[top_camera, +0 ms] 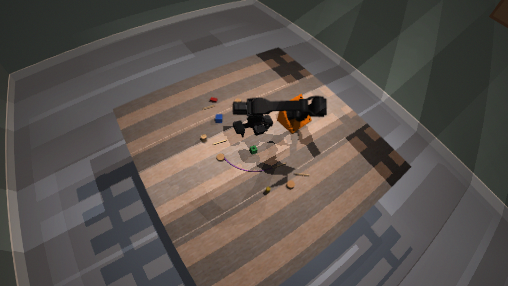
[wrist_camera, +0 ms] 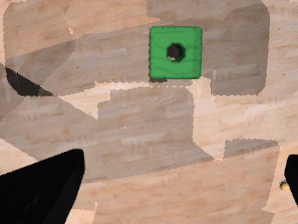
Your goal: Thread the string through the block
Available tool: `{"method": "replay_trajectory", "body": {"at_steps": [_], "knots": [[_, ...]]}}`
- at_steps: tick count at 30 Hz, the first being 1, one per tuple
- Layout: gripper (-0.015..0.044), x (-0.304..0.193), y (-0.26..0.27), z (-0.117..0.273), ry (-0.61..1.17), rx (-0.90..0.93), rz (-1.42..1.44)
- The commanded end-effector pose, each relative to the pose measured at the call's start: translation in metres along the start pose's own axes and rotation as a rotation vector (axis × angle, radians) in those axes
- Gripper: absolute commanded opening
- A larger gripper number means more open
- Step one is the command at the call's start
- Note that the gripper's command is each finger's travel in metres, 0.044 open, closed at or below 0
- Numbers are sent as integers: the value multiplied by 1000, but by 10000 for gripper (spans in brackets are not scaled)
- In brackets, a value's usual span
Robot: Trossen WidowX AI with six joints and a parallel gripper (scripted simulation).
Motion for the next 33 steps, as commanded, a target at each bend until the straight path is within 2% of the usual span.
{"method": "replay_trajectory", "body": {"at_steps": [1, 19, 21, 33], "knots": [[440, 46, 4, -24, 10, 66, 424], [440, 46, 4, -24, 11, 66, 408], [440, 46, 4, -24, 15, 65, 279], [440, 46, 0, -18, 51, 46, -906]]}}
Point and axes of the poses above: the point midway between the two fingers, 35 mm back from their tips, its own z axis back along the fingers, its own y axis across the jaws, x = y × z, the point moved 7 cm from there along z, back along the fingers, and after that the axes turned 2 degrees about z, right-handed, at the moved point
